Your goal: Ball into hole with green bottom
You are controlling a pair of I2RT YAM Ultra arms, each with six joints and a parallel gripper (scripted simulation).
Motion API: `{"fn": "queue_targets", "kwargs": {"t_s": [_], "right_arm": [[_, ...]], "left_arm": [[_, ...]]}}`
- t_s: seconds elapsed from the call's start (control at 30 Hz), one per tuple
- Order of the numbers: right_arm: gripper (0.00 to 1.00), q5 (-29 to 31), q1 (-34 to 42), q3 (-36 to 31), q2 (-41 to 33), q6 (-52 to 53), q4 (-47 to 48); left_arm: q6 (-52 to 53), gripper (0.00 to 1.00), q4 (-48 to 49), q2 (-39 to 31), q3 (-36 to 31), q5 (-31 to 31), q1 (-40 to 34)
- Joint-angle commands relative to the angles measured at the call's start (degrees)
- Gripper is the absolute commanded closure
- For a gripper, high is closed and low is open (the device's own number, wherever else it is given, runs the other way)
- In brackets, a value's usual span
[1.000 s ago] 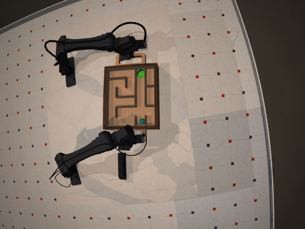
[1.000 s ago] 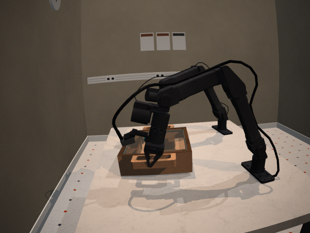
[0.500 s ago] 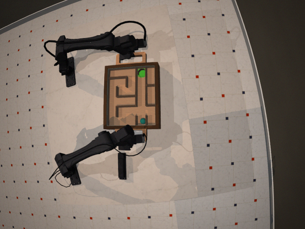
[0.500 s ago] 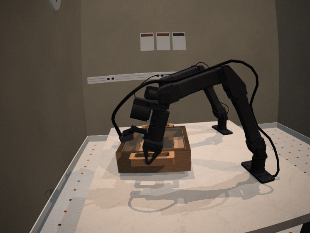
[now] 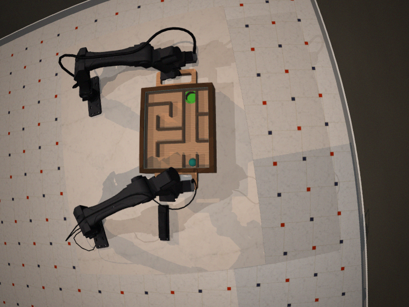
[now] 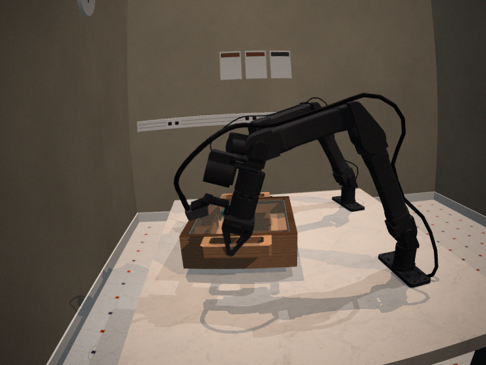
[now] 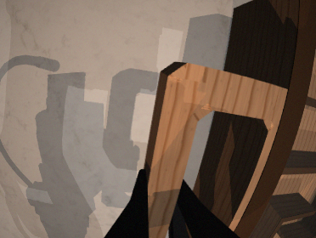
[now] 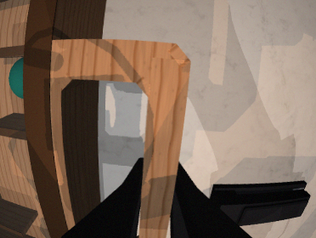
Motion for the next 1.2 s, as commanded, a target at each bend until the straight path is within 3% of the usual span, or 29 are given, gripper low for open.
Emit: {"fn": "queue_targets", "kwargs": {"t_s": [0.0, 0.53, 0.63, 0.9, 0.97, 1.03, 1.13, 1.17], "right_arm": [[1.00, 2.8, -0.7, 3.4, -3.3, -0.5, 3.0], [1.00, 2.9, -0.9, 2.4, -4.3, -0.4, 3.9], [1.00, 2.8, -0.5, -0.5, -3.8, -0.4, 4.4], [1.00, 2.8, 0.1, 1.3, -4.8, -0.1, 4.6], [1.00, 6.8, 1.8, 2.3, -5.1, 1.8, -1.8], [1.00, 4.7, 1.7, 1.6, -4.9, 1.3, 3.0], [1.00, 6.3, 1.6, 1.0, -5.2, 0.8, 3.4], [1.00, 5.6, 0.7, 4.0, -4.4, 0.2, -2.7]], "left_arm": [[0.8, 1.00, 3.6, -2.6, 2.7, -0.4, -0.3], [0.8, 1.00, 4.6, -3.2, 1.8, -0.6, -0.8], [0.8, 1.00, 5.1, -3.2, 0.2, -0.6, -0.9], [0.8, 1.00, 5.2, -3.7, 0.8, -0.7, 0.1], [1.9, 1.00, 6.8, -3.2, -3.3, 4.6, 1.8], [1.3, 1.00, 6.8, -4.2, -3.2, 1.9, 1.6], [1.4, 1.00, 9.0, -5.0, -3.8, 3.1, 1.3], [1.5, 1.00, 5.0, -3.6, -1.3, 3.5, 1.9]]}}
